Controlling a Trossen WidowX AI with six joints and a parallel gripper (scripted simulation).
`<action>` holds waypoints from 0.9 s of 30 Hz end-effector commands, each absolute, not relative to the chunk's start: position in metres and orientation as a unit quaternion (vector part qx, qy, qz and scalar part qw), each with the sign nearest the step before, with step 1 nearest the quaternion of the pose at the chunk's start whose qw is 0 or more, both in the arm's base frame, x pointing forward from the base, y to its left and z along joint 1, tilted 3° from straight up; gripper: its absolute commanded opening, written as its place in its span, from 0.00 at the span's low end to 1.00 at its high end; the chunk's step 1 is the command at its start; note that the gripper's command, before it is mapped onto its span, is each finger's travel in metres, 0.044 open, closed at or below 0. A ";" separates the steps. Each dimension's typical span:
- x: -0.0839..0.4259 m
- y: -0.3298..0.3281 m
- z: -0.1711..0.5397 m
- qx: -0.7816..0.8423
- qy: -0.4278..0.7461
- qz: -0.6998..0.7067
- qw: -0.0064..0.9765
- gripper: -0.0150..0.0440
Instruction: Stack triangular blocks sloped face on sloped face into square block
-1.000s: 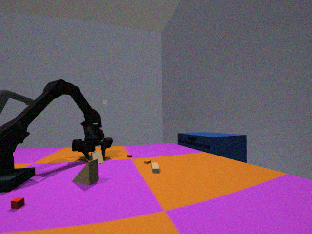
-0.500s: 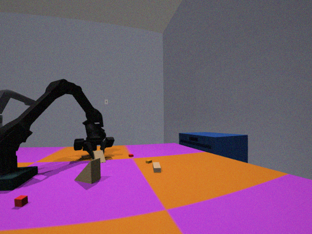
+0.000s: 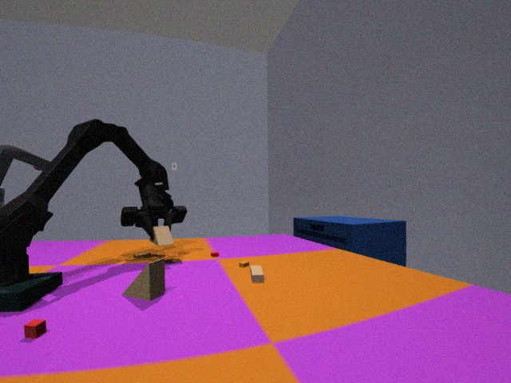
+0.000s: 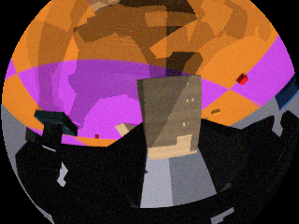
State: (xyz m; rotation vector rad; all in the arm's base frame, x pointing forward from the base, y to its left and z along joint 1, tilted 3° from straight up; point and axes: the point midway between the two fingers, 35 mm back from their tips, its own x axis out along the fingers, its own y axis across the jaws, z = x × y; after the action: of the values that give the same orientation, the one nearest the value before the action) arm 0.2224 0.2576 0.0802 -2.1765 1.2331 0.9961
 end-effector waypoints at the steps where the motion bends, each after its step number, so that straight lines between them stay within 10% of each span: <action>1: 0.224 0.256 0.102 -0.792 0.438 0.361 0.224 0.25; 27: 0.223 0.245 0.117 -0.673 0.528 0.306 0.418 0.25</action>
State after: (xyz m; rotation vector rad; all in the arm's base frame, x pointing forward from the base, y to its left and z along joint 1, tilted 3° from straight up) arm 0.2239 0.2474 0.1189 -1.7956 1.2909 0.8160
